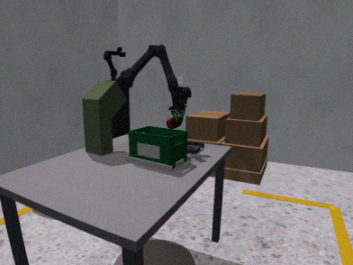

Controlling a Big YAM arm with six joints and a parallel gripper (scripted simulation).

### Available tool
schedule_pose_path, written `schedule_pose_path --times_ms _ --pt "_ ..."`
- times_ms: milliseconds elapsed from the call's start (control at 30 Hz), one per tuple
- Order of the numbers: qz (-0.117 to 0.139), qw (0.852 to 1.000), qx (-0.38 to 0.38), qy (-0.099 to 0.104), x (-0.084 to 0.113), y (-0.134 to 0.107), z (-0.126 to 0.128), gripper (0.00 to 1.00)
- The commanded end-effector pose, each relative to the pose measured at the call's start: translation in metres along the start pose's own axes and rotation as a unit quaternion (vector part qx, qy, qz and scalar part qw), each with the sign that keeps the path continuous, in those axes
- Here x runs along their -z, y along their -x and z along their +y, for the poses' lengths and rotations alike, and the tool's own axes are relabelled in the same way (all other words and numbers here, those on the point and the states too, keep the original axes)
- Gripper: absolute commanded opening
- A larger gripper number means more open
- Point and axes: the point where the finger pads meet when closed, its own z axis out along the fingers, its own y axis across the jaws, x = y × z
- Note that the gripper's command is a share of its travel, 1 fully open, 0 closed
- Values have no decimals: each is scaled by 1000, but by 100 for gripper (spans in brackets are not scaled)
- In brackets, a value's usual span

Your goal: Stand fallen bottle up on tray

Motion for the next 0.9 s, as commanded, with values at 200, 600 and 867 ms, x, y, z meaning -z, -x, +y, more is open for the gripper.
schedule_pose_path --times_ms 200,600,867 --pt "-20 1000 5 14 6 -3 10 0" --pt "-51 999 7 13 4 -7 10 0" --pt "-75 997 6 16 5 -6 12 0"
